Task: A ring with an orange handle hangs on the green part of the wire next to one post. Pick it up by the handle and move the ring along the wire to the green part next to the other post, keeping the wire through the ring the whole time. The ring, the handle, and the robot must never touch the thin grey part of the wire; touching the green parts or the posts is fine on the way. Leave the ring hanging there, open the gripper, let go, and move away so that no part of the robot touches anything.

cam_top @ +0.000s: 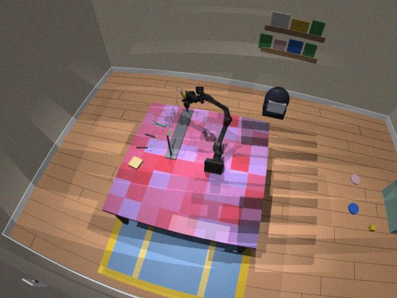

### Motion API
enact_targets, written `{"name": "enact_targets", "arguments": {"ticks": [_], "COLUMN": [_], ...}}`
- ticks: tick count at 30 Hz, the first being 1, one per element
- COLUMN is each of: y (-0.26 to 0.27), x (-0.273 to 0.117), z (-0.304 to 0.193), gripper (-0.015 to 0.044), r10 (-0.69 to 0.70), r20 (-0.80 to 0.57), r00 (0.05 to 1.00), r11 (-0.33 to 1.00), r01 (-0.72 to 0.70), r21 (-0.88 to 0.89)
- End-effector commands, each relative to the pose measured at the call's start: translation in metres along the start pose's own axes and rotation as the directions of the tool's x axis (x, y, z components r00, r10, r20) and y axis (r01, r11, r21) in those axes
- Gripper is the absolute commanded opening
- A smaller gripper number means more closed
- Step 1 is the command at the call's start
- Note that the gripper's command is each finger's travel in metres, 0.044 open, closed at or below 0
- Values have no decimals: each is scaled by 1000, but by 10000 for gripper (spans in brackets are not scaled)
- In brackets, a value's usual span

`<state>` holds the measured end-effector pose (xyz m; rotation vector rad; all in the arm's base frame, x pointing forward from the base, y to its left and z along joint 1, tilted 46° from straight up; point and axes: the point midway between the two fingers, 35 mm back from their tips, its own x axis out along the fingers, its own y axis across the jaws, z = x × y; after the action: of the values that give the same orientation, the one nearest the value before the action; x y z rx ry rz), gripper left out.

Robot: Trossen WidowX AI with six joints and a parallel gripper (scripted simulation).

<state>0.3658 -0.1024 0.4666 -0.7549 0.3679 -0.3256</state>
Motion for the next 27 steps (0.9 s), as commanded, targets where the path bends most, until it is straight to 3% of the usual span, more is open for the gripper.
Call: {"name": "enact_targets", "arguments": {"ticks": [1, 27], "y": [-2, -15], "x": [-1, 0], "z": [1, 3], "gripper": [-150, -150], "r10": [-19, -144], "r20": [7, 70], "r00": [1000, 987], "r11": [999, 934], "r01": [19, 159], "r21": [-38, -320]}}
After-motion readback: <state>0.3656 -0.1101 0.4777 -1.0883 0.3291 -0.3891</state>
